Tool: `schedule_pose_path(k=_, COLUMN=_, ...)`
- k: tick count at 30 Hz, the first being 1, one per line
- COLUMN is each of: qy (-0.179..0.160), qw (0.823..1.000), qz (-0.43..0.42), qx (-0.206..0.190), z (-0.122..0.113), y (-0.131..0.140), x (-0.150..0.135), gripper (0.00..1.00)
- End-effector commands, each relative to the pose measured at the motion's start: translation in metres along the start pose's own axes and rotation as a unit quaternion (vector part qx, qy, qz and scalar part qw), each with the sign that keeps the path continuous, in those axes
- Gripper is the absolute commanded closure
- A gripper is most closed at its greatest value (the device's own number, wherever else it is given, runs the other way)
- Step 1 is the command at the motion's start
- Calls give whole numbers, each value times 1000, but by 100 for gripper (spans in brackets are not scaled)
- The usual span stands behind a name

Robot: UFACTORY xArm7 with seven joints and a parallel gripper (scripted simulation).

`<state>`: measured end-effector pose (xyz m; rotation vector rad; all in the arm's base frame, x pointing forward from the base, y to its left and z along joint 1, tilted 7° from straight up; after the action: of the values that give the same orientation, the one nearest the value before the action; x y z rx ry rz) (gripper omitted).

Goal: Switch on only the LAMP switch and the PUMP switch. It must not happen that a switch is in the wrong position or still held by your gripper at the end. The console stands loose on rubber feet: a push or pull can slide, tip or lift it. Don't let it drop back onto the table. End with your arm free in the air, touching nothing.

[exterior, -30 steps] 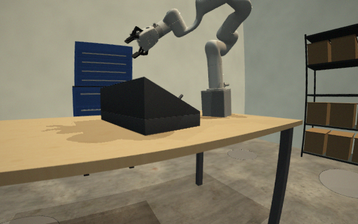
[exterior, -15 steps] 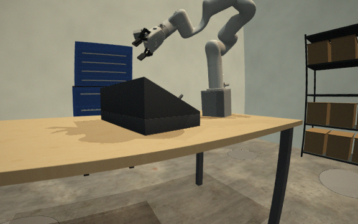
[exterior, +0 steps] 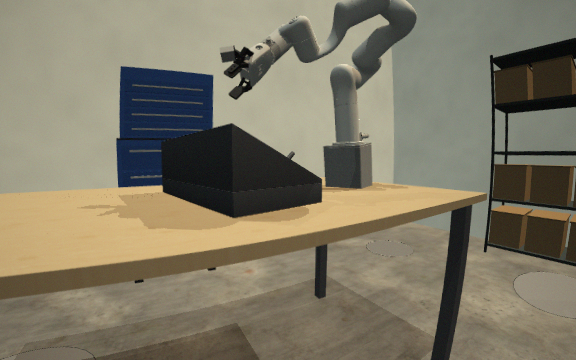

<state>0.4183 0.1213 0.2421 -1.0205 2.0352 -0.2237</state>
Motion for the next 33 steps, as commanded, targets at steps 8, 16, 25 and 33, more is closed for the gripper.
schedule_pose_path(k=8, qy=5, qw=998, qz=-49, qx=-25, z=-6, y=31, x=-4, gripper=0)
schedule_pose_path(k=16, qy=23, qw=968, qz=-227, qx=-107, z=-26, y=124, x=8, gripper=0)
schedule_pose_path(k=25, qy=32, qw=921, qz=-354, qx=-159, z=-47, y=179, x=28, gripper=0)
schedule_pose_path(k=33, qy=33, qw=911, qz=-375, qx=-168, z=-51, y=188, x=33, gripper=0)
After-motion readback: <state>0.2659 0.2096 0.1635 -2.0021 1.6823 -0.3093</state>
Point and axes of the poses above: the point where the finger pads meet when closed, its own z axis out along the fingers, its own x axis across the jaws, y = z × x, the point moved 5 cm from there along -z, back along the fingers, and after that the axes turned 12 degrees about z, right-handed, at the moved point
